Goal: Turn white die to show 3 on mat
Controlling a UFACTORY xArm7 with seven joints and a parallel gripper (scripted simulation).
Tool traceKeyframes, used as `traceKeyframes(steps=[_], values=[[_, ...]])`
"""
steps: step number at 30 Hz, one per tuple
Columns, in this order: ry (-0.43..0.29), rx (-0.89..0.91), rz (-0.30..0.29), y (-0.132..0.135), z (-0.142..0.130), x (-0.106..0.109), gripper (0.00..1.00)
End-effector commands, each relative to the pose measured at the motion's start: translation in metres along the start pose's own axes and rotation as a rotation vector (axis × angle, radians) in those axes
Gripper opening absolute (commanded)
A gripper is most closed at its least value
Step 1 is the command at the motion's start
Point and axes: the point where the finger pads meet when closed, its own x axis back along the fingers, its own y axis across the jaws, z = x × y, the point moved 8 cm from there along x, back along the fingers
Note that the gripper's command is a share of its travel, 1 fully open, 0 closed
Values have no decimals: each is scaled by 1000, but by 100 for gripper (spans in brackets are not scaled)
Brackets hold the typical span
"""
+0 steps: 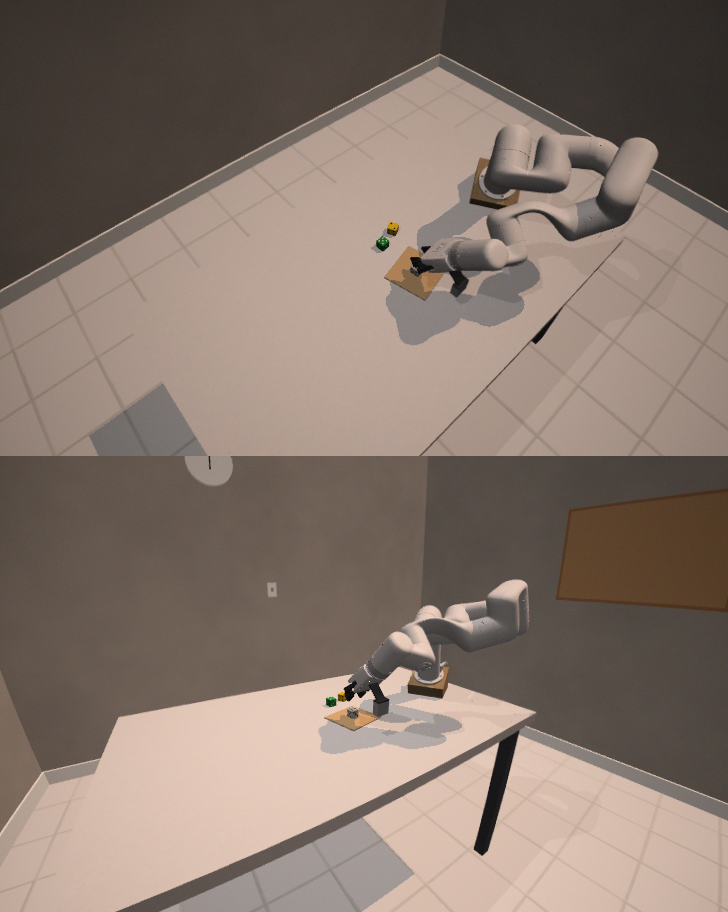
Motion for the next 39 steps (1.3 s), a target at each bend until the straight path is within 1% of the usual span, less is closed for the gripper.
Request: traceKeyframes(steps=[1,6,20,39], values=[[1,-2,-2,0,3,-3,47],[1,-2,-2,1,7,-6,47],[1,-2,-2,1,25,-25,47],[1,-2,-2,1,41,-41,47]])
